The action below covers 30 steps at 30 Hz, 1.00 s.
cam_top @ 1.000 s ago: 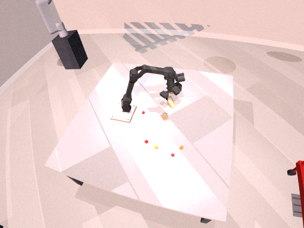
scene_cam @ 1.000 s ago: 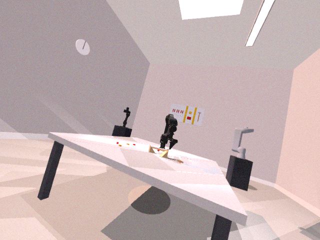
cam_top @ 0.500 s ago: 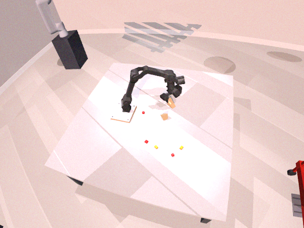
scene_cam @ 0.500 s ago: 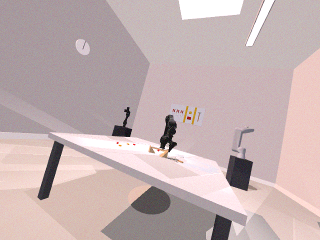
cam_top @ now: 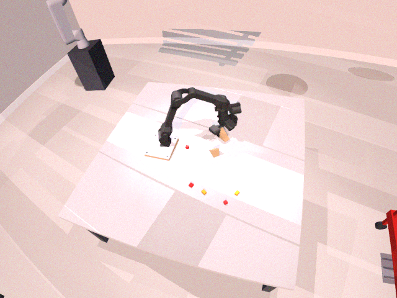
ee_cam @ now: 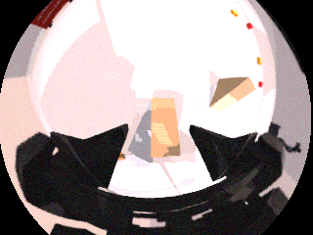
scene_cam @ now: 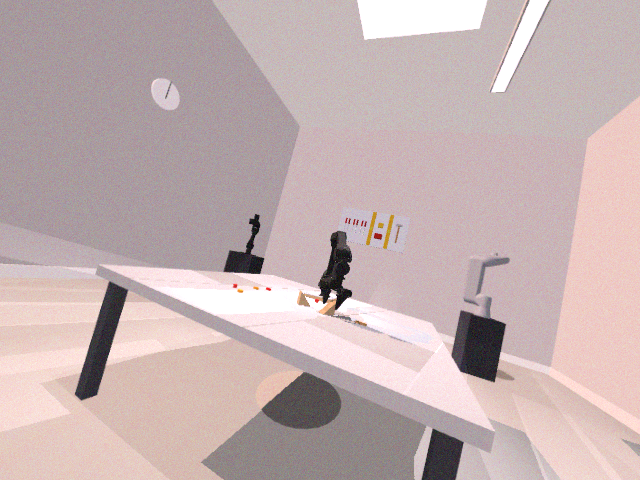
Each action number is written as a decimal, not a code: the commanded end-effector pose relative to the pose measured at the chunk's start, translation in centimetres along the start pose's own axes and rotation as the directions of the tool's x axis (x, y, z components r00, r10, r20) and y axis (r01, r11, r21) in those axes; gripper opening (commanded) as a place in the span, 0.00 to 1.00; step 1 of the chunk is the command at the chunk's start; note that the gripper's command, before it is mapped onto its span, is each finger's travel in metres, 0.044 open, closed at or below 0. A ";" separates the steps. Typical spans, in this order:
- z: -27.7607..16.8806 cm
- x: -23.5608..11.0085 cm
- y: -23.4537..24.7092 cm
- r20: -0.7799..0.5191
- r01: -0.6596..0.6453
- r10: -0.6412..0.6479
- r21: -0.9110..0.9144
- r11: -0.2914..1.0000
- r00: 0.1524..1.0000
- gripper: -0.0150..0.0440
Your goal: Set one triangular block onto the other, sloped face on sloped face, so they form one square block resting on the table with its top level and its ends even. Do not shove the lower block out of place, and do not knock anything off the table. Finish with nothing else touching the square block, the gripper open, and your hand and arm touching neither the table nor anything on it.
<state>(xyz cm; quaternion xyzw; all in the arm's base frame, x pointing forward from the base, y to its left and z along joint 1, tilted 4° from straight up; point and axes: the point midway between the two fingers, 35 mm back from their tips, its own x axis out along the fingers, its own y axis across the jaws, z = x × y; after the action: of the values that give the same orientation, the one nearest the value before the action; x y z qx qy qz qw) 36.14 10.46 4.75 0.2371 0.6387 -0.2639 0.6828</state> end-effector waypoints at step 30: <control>-0.3 2.8 -0.6 -0.010 0.006 -0.006 -0.006 1.000 1.000 0.50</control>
<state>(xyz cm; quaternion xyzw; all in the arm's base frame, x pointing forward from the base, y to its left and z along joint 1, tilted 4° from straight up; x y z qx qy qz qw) 35.74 10.01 2.06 0.2358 0.6405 -0.2654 0.6810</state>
